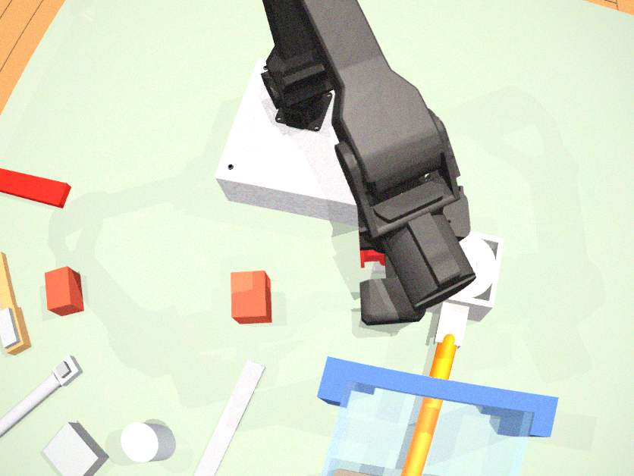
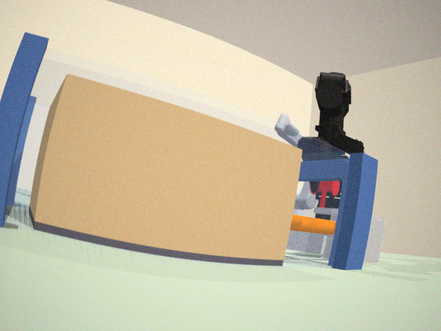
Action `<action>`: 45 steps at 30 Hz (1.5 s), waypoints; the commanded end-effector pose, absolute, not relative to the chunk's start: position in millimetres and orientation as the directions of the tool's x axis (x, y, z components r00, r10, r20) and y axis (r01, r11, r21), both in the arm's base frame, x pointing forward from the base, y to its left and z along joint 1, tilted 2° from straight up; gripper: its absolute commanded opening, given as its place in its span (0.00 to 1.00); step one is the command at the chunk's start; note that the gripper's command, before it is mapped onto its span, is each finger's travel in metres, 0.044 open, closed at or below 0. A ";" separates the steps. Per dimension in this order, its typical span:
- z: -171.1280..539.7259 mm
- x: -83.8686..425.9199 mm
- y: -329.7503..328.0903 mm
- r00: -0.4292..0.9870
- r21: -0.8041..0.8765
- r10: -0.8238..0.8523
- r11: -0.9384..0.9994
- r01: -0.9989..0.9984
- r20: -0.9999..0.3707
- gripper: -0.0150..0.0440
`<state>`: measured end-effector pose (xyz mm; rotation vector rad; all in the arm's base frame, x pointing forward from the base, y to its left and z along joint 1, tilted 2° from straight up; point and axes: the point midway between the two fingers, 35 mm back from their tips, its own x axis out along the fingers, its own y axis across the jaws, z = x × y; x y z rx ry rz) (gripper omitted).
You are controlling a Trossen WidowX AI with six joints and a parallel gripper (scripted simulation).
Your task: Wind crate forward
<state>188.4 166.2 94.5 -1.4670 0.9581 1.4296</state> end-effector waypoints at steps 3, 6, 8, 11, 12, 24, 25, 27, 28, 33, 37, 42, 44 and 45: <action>84.1 187.5 165.8 0.048 -0.059 0.039 -0.349 -0.935 -0.998 1.00; 81.7 187.3 165.6 0.048 -0.059 0.039 -0.349 -0.935 -0.998 1.00; 85.2 187.8 165.5 0.051 -0.060 0.036 -0.343 -0.937 -0.998 0.91; 85.2 187.8 165.5 0.051 -0.060 0.036 -0.343 -0.937 -0.998 0.78; 85.2 187.8 165.5 0.051 -0.060 0.036 -0.343 -0.937 -0.998 0.73; 85.2 187.8 165.5 0.051 -0.060 0.036 -0.343 -0.937 -0.998 0.27; 85.2 187.8 165.5 0.051 -0.060 0.036 -0.343 -0.937 -0.998 0.25; 85.2 187.8 165.5 0.051 -0.060 0.036 -0.343 -0.937 -0.998 0.25; 85.2 187.8 165.5 0.051 -0.060 0.036 -0.343 -0.937 -0.998 0.25; 81.7 187.8 165.7 0.048 -0.059 0.039 -0.349 -0.935 -0.998 0.25; 81.7 187.8 165.7 0.048 -0.059 0.039 -0.349 -0.935 -0.998 0.25; 81.8 189.8 166.2 0.049 -0.059 0.039 -0.349 -0.935 -0.998 0.25; 81.8 189.8 166.2 0.049 -0.059 0.039 -0.349 -0.935 -0.998 0.25; 81.9 190.9 166.6 0.049 -0.059 0.039 -0.349 -0.935 -0.998 0.25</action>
